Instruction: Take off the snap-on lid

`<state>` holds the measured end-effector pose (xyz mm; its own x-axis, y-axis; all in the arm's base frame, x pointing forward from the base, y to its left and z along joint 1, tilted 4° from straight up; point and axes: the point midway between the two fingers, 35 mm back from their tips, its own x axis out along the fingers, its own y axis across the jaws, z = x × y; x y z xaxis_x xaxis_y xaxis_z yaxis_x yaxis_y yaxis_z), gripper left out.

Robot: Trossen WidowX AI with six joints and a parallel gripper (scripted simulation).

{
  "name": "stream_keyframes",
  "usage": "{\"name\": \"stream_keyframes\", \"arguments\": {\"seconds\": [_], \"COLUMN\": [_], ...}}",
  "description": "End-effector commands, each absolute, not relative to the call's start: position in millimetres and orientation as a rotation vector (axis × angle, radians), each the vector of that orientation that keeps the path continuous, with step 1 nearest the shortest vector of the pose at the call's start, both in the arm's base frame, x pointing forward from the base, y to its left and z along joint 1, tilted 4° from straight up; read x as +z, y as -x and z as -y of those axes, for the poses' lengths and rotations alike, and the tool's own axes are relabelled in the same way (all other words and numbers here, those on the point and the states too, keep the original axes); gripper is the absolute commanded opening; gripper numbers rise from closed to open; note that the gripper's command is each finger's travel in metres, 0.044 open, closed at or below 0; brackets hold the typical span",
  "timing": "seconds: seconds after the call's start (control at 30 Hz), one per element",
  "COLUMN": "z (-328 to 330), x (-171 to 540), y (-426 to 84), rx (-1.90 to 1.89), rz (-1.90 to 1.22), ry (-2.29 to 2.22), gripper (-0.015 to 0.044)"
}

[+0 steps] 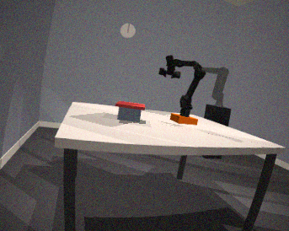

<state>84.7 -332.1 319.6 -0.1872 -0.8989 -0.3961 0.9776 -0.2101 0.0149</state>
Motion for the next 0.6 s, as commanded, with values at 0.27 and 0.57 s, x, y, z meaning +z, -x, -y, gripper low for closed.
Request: {"name": "stream_keyframes", "arguments": {"seconds": [0.27, 0.57], "z": [239.7, 138.1], "x": [263.2, 226.9], "y": [-230.0, -292.6], "rx": [-1.306, -1.056], "rz": [-0.187, -0.189], "ry": [-0.695, -0.982], "gripper": [0.0235, 0.0235]}}
